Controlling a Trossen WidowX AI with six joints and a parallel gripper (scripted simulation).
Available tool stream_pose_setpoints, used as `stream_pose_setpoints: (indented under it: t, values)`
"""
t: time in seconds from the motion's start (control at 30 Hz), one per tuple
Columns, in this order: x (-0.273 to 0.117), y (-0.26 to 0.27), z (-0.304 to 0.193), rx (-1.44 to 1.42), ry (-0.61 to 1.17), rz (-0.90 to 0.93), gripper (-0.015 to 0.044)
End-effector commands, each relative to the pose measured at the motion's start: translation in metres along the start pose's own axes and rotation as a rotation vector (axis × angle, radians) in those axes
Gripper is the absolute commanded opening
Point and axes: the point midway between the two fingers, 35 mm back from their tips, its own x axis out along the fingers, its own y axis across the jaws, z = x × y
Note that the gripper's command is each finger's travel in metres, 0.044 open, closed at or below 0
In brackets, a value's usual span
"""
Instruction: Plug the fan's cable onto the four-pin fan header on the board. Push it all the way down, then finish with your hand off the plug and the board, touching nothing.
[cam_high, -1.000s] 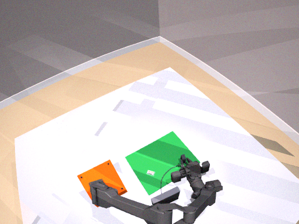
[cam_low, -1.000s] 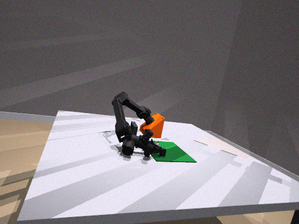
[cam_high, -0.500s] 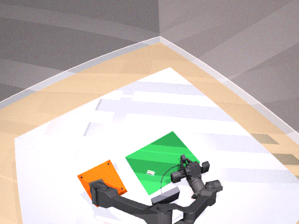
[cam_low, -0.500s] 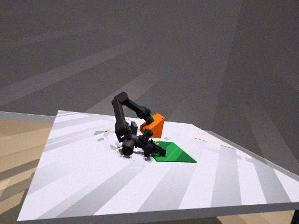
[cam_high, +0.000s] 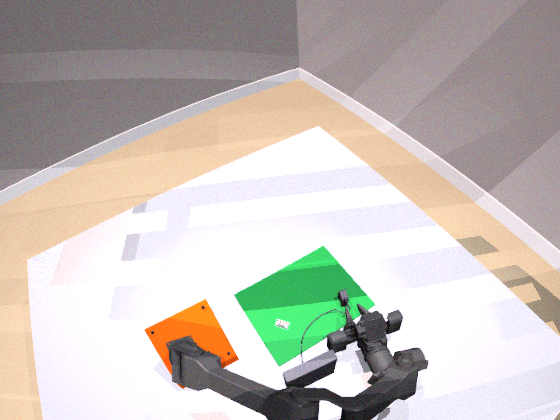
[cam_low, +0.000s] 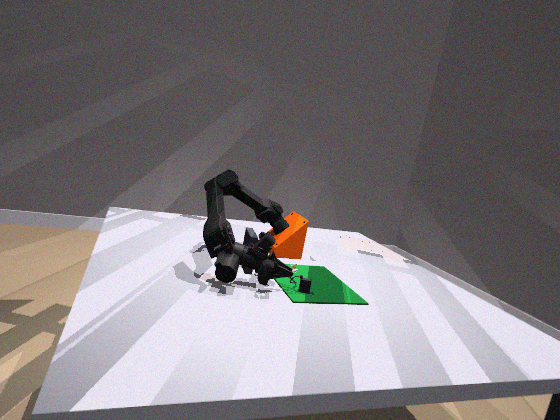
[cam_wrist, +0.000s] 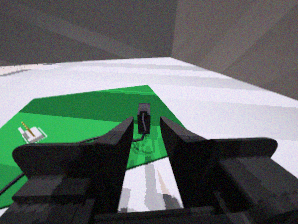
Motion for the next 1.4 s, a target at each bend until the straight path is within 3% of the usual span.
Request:
stream_pose_setpoints:
  t: [0.0,0.5,1.27,1.37]
  values:
    - [-0.015,-0.001,0.006,-0.009,0.003,-0.006,0.014]
    - [-0.057,0.003,0.026,-0.01,0.004,-0.006,0.014]
    - [-0.058,0.003,0.026,-0.01,0.004,-0.006,0.014]
    - [-0.054,0.005,0.026,-0.002,0.034,0.017,0.0219]
